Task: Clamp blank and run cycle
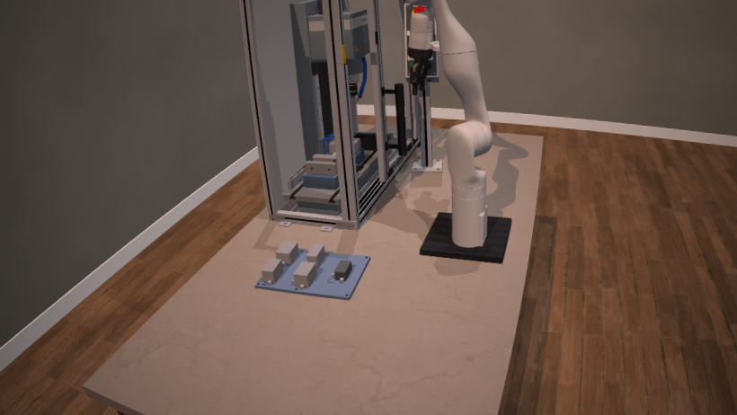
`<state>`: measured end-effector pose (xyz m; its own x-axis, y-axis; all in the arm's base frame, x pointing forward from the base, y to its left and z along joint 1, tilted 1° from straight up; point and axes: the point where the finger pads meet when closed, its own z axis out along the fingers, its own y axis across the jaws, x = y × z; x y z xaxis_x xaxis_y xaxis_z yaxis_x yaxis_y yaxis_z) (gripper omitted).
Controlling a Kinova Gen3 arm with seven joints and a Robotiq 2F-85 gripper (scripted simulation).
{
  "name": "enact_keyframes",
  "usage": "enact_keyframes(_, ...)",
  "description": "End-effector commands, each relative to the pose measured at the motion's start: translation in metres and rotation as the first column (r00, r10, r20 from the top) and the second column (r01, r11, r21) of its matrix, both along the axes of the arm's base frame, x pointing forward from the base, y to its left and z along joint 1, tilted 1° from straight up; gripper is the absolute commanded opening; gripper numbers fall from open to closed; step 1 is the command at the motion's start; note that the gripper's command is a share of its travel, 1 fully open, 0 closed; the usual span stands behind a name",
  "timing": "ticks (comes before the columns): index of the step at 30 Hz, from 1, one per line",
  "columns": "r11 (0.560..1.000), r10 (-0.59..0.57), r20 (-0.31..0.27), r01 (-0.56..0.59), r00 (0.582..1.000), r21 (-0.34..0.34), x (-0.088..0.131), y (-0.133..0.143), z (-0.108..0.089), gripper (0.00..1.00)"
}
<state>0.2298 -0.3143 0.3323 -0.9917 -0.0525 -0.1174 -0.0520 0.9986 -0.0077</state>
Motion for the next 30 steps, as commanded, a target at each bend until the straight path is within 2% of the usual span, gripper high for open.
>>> enact_keyframes(1, 1.0, 0.0, 0.001, 0.0, 1.0, -0.001, 0.0, 0.0, 0.001, 0.8)
enact_keyframes(6, 1.0, 0.0, 0.001, 0.0, 1.0, -0.001, 0.0, 0.0, 0.001, 0.8)
enact_keyframes(11, 1.0, 0.0, 0.001, 0.0, 1.0, -0.001, -0.017, -0.001, 0.0, 0.8)
enact_keyframes(23, 1.0, 0.0, 0.001, 0.0, 1.0, -0.001, -0.017, -0.001, 0.0, 0.8)
enact_keyframes(28, 1.0, -0.001, -0.103, 0.001, 0.995, -0.007, -0.018, -0.001, 0.06, 0.8)
enact_keyframes(30, 1.0, -0.001, -0.103, 0.001, 0.995, -0.007, -0.018, -0.001, 0.06, 0.8)
